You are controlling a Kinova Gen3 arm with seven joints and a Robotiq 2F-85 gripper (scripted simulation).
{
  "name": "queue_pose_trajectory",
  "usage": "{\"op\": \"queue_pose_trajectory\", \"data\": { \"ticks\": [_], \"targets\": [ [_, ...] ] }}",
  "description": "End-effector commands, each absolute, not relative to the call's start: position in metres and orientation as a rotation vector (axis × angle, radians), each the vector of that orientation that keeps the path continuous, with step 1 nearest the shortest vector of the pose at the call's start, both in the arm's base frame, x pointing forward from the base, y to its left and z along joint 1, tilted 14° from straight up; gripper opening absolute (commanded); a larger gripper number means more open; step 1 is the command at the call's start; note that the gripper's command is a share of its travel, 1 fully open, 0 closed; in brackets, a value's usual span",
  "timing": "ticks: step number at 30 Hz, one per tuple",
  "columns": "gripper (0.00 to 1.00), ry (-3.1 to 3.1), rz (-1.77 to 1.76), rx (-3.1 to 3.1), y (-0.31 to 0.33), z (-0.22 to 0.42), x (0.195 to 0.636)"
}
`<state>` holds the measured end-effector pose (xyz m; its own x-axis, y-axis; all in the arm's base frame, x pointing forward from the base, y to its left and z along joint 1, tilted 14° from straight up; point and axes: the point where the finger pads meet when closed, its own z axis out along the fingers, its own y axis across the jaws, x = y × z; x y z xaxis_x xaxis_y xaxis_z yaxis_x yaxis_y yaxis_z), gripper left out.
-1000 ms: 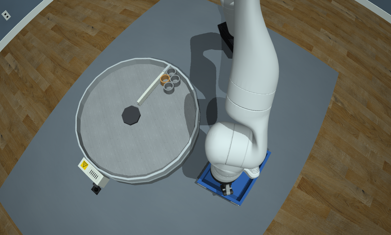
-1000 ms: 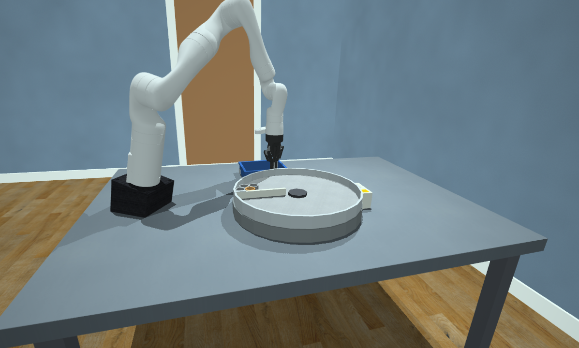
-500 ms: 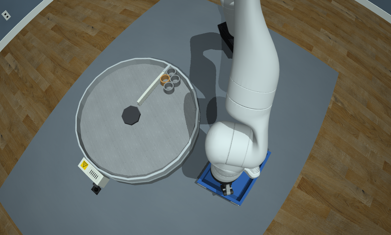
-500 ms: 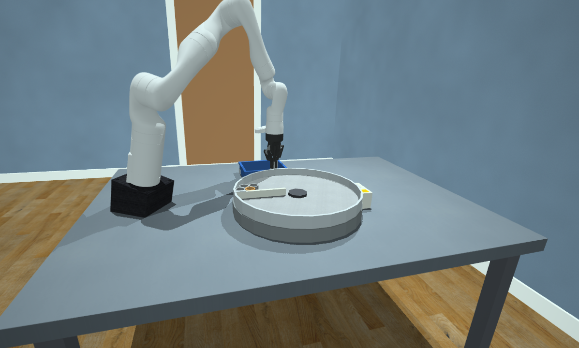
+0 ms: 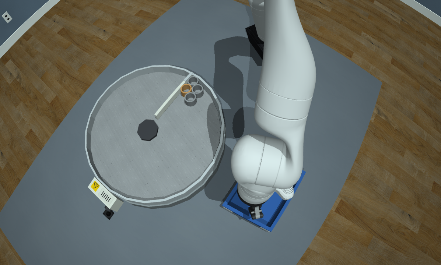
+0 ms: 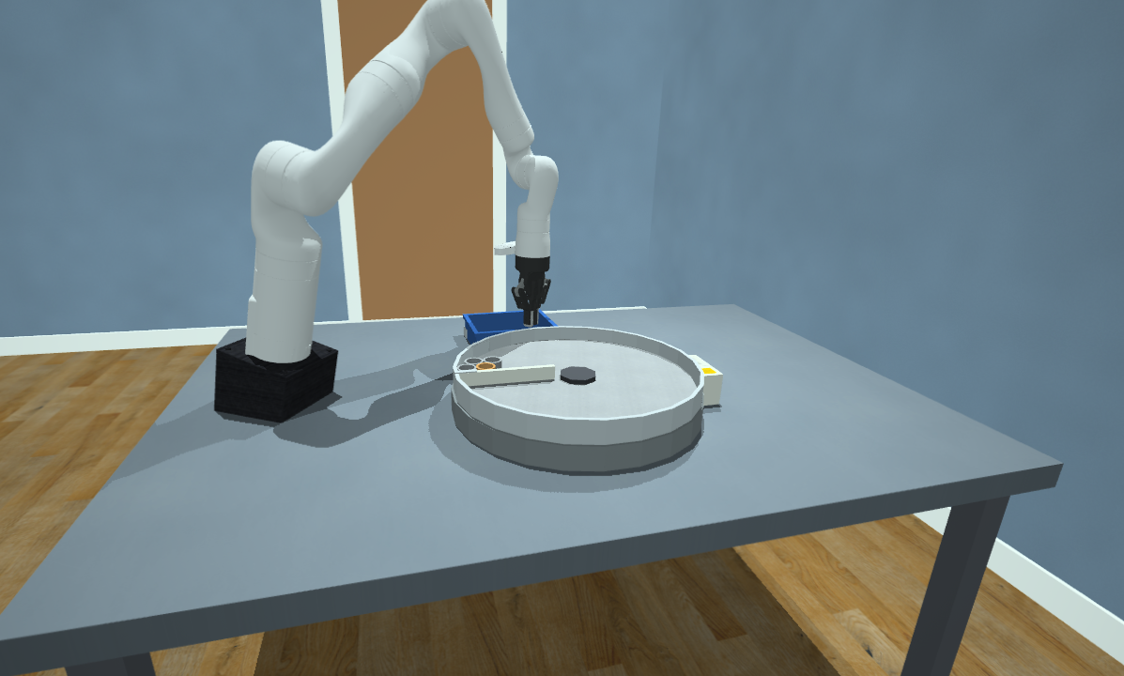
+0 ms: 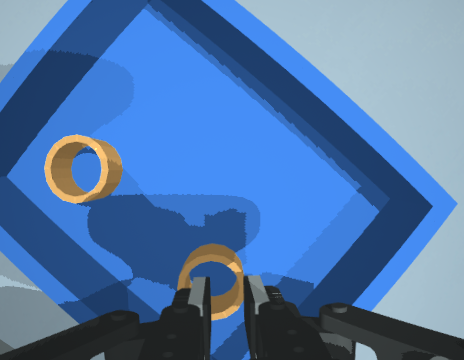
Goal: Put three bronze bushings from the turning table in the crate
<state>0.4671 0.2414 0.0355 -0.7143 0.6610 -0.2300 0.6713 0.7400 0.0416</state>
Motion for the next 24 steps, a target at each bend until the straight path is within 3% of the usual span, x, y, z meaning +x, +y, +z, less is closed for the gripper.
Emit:
{"op": "queue_pose_trajectory", "data": {
  "ticks": [1, 15, 20, 24],
  "targets": [
    [0.16, 2.708, -0.046, 1.048, 0.248, 0.06, 0.465],
    [0.16, 2.708, -0.046, 1.048, 0.25, 0.079, 0.461],
    [0.16, 2.708, -0.047, 1.049, 0.256, 0.126, 0.451],
    [0.16, 2.708, -0.047, 1.049, 0.256, 0.126, 0.451]
  ]
}}
